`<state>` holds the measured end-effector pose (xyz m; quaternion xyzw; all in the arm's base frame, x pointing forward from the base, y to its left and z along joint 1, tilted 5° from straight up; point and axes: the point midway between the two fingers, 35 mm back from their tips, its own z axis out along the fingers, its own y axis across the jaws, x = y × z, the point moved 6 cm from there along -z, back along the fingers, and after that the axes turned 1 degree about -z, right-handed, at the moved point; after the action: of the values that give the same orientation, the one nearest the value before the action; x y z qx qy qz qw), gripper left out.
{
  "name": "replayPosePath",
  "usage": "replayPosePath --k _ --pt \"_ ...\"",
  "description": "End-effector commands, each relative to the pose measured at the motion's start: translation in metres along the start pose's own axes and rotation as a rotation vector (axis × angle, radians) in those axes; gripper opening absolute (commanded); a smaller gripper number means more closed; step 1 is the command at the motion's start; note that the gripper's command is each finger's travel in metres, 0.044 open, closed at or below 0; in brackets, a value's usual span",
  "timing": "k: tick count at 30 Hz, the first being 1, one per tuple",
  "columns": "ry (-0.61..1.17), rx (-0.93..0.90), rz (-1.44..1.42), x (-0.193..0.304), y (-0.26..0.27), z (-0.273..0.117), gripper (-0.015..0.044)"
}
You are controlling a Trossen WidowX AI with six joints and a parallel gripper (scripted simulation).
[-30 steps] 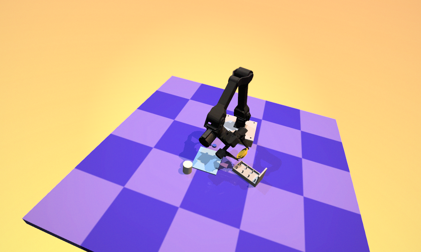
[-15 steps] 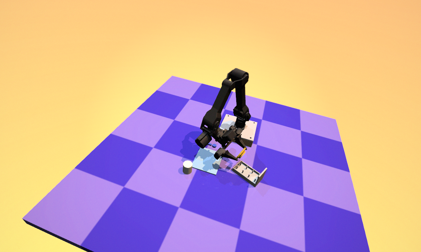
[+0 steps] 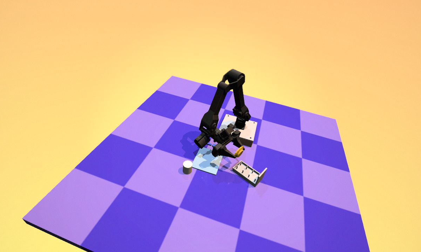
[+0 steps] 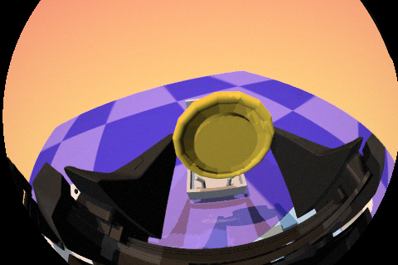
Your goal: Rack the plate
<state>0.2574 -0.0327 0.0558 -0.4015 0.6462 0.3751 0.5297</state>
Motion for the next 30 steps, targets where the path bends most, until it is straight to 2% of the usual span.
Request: replayPosePath --k 1,30 --pt "-0.014 0.009 -0.014 0.002 0.001 -0.001 0.0000" --pt "-0.003 0.010 -0.026 0.031 0.002 0.024 0.0000"
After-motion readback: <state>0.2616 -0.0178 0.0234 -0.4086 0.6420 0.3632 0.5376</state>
